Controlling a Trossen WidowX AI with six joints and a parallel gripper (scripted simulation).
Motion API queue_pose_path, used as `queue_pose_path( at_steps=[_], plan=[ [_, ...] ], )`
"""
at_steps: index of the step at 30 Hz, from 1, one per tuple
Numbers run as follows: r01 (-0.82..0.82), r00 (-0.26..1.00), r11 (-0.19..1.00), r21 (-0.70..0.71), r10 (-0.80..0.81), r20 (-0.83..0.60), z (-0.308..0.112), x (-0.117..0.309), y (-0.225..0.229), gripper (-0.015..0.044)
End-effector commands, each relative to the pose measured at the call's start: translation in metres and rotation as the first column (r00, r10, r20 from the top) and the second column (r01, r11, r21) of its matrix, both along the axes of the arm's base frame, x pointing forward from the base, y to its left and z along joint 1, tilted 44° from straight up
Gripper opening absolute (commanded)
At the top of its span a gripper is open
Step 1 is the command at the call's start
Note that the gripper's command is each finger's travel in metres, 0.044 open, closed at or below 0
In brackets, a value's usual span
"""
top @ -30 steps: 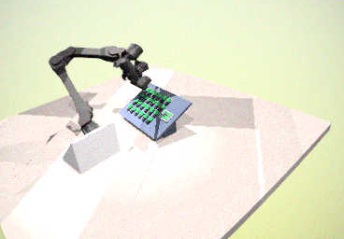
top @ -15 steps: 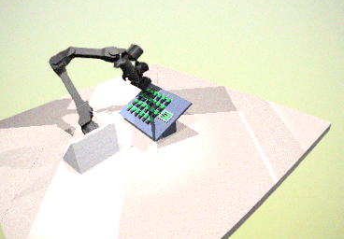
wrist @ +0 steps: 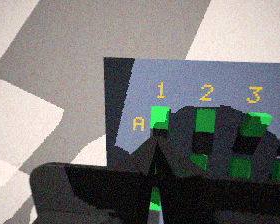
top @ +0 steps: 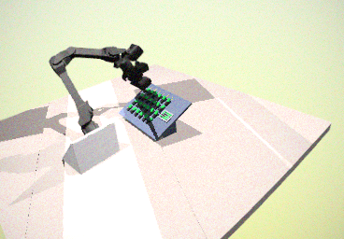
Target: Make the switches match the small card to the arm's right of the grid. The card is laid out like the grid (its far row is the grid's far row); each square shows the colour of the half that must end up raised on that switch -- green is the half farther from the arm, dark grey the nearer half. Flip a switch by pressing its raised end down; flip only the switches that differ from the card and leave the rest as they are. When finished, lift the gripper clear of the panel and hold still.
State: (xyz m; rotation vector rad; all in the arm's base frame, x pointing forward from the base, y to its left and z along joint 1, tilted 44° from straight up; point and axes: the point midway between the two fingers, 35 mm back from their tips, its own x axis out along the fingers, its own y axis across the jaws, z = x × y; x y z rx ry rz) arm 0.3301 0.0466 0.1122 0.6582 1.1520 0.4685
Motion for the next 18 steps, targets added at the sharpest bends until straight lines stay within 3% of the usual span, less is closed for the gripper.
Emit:
queue_pose_path(
  at_steps=[1,18],
  plan=[
    [0.003,1.000,1.000,-0.003,-0.003,-0.009,-0.0027,-0.0007,0.0003,0.0000],
    [0.003,1.000,1.000,-0.003,-0.003,-0.009,-0.0042,0.0000,0.0018,0.0000]
  ],
)
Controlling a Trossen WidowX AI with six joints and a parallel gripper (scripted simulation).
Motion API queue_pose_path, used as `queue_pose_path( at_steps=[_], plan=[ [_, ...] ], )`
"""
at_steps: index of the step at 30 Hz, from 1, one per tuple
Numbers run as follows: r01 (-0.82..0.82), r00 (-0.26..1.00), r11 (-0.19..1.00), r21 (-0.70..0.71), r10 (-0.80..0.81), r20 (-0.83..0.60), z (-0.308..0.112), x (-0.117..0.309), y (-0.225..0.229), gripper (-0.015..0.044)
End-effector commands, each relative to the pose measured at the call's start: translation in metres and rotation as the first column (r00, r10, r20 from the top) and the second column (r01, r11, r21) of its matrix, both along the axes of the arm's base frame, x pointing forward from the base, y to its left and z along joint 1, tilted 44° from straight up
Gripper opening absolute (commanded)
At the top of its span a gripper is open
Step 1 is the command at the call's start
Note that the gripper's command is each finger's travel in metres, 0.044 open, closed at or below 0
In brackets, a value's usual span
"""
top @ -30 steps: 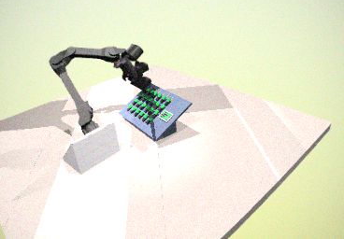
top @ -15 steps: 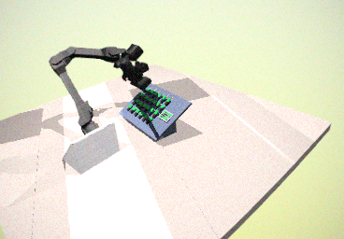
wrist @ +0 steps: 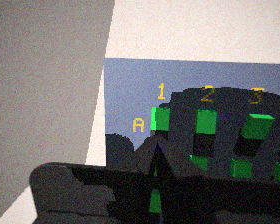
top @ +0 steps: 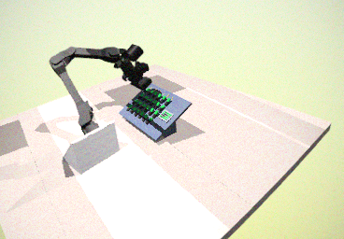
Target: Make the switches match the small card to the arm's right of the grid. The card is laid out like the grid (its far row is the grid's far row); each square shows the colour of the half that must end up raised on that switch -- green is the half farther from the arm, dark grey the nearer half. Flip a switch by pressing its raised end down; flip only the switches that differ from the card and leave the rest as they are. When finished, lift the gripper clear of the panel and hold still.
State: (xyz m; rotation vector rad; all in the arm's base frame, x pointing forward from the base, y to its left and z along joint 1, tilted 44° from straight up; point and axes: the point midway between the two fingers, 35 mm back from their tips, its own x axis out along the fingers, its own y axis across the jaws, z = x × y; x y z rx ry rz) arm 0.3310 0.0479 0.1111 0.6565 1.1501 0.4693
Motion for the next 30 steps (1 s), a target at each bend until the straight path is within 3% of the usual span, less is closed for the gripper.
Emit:
queue_pose_path(
  at_steps=[1,30],
  plan=[
    [0.004,1.000,1.000,-0.002,-0.004,-0.011,-0.0032,-0.0009,0.0006,0.0000],
    [0.004,1.000,1.000,-0.002,-0.004,-0.011,-0.0058,0.0003,0.0031,0.0000]
  ],
)
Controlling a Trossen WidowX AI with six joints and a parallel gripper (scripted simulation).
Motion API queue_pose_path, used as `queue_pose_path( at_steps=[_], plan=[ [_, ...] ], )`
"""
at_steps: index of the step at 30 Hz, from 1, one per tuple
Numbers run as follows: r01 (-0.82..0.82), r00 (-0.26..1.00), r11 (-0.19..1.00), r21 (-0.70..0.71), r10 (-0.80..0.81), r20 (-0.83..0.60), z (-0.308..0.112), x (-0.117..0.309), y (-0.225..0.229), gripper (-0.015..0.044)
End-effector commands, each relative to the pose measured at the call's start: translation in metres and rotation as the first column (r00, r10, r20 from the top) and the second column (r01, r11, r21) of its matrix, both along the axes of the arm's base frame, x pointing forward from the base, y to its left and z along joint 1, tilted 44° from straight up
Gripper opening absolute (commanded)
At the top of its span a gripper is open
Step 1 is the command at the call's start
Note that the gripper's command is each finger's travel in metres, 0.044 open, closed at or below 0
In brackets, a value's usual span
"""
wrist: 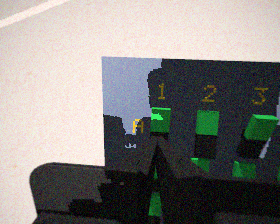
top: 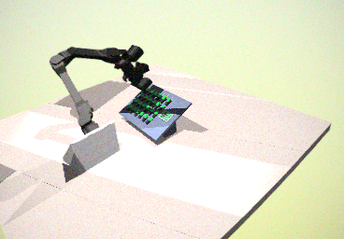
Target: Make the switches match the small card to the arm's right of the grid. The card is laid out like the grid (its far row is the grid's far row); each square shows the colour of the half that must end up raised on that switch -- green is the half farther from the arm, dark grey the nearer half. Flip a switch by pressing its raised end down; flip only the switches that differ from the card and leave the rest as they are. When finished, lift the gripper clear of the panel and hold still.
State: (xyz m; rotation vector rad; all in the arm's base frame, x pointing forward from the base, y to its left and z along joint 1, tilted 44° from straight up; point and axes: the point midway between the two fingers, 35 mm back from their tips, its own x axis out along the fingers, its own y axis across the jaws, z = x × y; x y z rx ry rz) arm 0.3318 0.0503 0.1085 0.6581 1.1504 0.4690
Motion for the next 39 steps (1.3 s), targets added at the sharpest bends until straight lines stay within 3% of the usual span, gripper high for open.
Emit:
queue_pose_path(
  at_steps=[1,6,13,19,27,39],
  plan=[
    [0.003,1.000,1.000,-0.003,-0.003,-0.010,-0.003,0.000,0.001,0.0000],
    [0.003,1.000,1.000,-0.003,-0.003,-0.010,-0.004,0.000,0.001,0.0000],
    [-0.015,0.999,1.000,-0.006,0.015,-0.032,0.040,-0.020,-0.042,0.0000],
    [-0.015,0.999,1.000,-0.005,0.015,-0.033,0.041,-0.020,-0.043,0.0000],
    [-0.015,0.999,1.000,-0.010,0.015,-0.035,-0.023,-0.069,-0.098,0.0000],
    [-0.015,0.999,1.000,-0.009,0.015,-0.035,-0.024,-0.071,-0.099,0.0000]
  ],
)
